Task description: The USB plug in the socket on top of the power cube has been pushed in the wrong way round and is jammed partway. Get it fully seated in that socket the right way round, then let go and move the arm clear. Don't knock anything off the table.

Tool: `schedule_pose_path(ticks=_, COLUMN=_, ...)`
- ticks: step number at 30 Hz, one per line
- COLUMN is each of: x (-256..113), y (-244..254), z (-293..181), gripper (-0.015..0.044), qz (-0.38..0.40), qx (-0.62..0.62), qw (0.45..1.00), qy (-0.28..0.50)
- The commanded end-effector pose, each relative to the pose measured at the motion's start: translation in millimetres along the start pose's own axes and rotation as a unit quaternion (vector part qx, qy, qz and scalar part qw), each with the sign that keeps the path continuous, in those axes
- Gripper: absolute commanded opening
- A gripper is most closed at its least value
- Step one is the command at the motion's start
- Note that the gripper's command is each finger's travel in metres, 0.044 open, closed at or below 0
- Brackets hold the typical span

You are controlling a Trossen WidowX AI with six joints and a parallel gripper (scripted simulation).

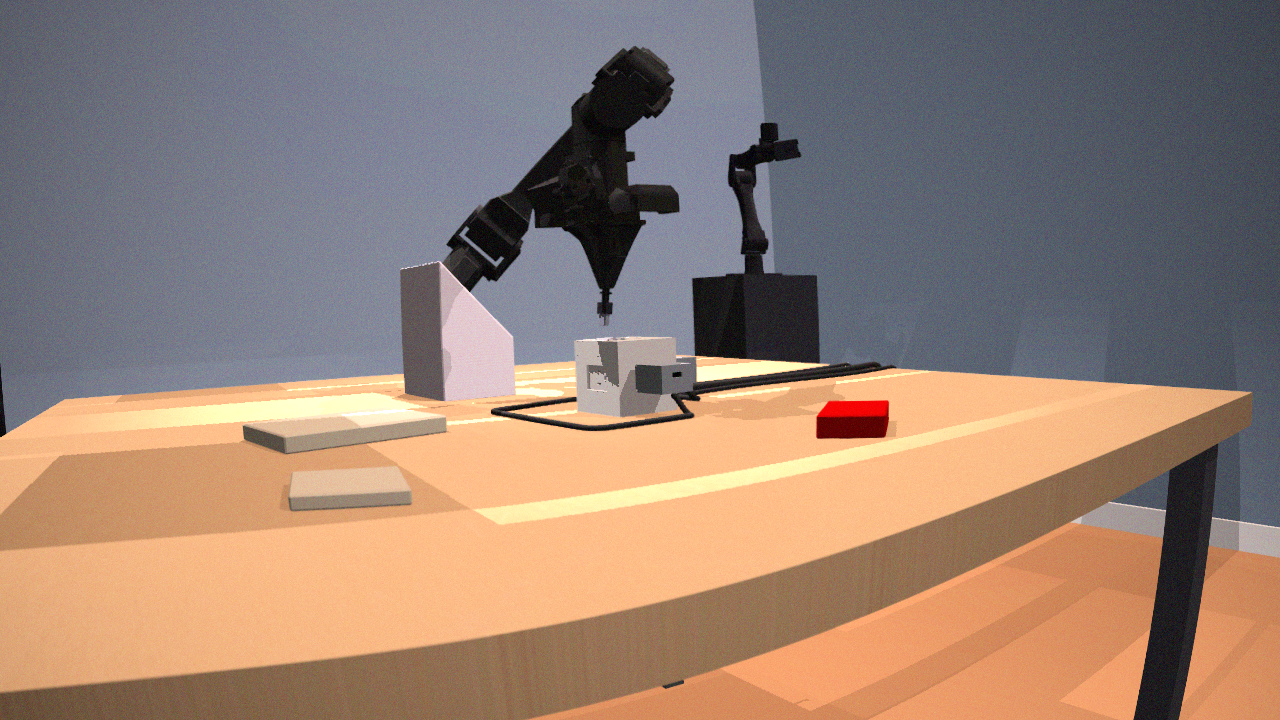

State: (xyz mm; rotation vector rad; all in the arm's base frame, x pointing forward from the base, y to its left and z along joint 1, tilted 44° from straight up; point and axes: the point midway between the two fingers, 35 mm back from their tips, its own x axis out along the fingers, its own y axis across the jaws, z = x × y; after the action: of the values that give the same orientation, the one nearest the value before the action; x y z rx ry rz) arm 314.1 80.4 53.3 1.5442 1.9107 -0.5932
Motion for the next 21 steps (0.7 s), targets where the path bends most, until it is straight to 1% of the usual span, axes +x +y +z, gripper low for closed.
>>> schedule_pose_path(ticks=1, x=0.8, y=0.3, z=-0.3, gripper=0.0, qz=0.001, qx=-0.003, qw=1.0, qy=0.003)
schedule_pose_path(ticks=21, x=3.2, y=0.5, z=-1.5, gripper=0.0, qz=0.001, qx=-0.004, qw=1.0, qy=0.01)
